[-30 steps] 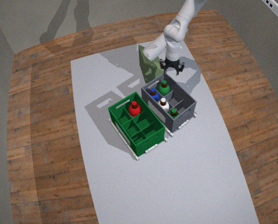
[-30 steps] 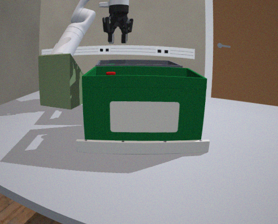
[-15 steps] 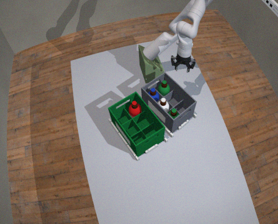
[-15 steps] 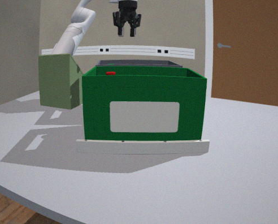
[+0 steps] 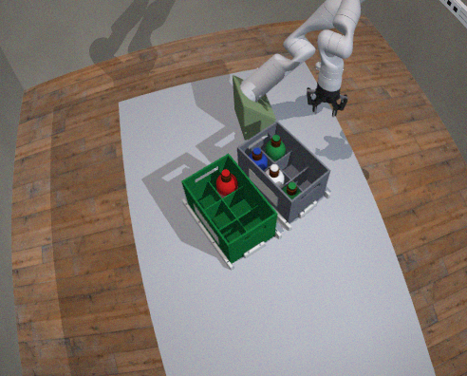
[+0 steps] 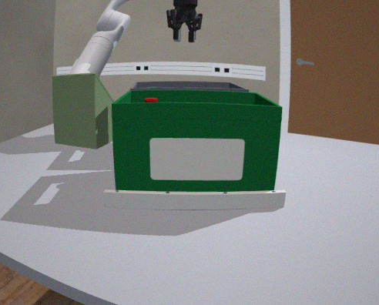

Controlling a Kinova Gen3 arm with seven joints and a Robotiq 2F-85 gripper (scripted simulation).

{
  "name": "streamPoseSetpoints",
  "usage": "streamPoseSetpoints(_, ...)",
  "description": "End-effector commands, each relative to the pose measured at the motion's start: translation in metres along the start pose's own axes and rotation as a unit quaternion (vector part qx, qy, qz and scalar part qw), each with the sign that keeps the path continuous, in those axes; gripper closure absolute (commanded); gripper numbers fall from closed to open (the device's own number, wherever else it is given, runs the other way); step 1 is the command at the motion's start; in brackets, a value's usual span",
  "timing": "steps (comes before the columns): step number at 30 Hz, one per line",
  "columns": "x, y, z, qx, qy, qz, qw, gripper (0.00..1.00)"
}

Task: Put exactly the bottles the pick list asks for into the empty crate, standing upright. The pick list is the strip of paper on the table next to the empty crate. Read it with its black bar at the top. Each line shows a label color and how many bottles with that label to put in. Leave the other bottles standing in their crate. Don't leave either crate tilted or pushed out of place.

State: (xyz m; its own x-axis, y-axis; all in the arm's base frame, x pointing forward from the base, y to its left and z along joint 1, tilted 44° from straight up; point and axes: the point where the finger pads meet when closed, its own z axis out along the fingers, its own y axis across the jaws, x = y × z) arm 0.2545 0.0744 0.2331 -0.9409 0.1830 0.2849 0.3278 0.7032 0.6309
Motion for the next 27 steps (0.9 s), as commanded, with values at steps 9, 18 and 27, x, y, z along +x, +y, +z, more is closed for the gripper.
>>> streamPoseSetpoints(9,0.01,0.049,-0.024,0.0,-0.001,0.0,1.0,0.33)
streamPoseSetpoints(18,0.017,0.08,-0.038,0.0,-0.001,0.0,1.0,0.33)
streamPoseSetpoints(27,0.026,0.12,-0.057,0.0,-0.001,0.0,1.0,0.33)
